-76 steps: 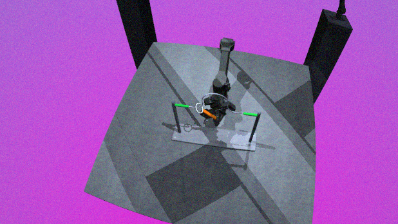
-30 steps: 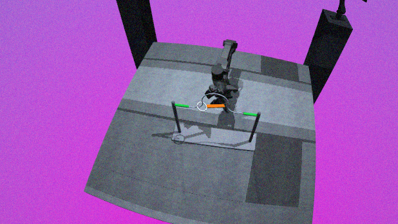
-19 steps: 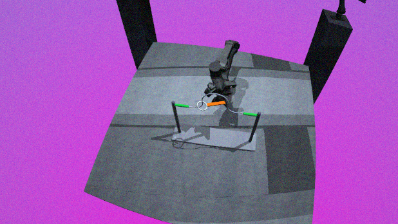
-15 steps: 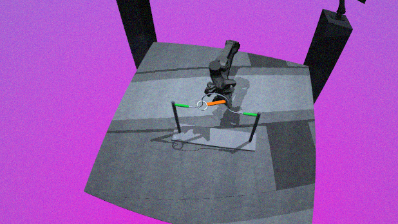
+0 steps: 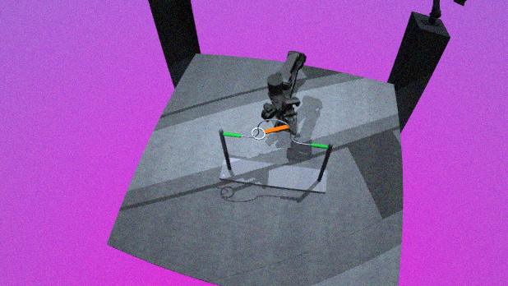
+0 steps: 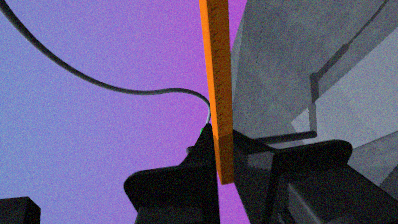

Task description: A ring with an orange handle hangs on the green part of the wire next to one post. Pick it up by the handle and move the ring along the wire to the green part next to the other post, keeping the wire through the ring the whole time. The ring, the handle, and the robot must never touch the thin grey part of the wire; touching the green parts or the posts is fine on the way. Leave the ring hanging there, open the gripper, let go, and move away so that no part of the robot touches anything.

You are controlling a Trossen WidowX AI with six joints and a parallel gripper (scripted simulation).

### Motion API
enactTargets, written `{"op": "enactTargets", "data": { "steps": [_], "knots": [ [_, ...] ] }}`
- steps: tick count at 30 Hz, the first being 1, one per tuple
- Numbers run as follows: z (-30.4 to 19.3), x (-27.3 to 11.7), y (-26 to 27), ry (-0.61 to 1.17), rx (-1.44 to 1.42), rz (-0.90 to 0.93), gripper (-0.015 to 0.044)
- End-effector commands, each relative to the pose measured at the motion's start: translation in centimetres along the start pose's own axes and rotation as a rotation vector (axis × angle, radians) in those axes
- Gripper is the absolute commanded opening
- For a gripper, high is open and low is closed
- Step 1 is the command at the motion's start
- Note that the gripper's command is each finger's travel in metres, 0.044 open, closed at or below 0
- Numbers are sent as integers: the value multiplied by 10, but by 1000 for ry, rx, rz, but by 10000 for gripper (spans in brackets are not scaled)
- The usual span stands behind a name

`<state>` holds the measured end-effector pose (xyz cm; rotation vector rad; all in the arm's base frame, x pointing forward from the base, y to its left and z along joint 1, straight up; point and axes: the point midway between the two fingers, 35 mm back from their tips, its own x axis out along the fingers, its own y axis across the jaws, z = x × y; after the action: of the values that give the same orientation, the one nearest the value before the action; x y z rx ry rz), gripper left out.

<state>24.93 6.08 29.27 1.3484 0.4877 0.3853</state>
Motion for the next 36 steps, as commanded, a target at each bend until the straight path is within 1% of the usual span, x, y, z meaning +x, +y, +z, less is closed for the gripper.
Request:
{"op": "enactTargets", "data": {
  "steps": [1, 21, 36],
  "knots": [
    [0, -1, 11, 3, 25, 27, -150],
    [4, -5, 39, 7, 131, 76, -150],
    [5, -5, 38, 1, 8, -4, -150]
  ]
}}
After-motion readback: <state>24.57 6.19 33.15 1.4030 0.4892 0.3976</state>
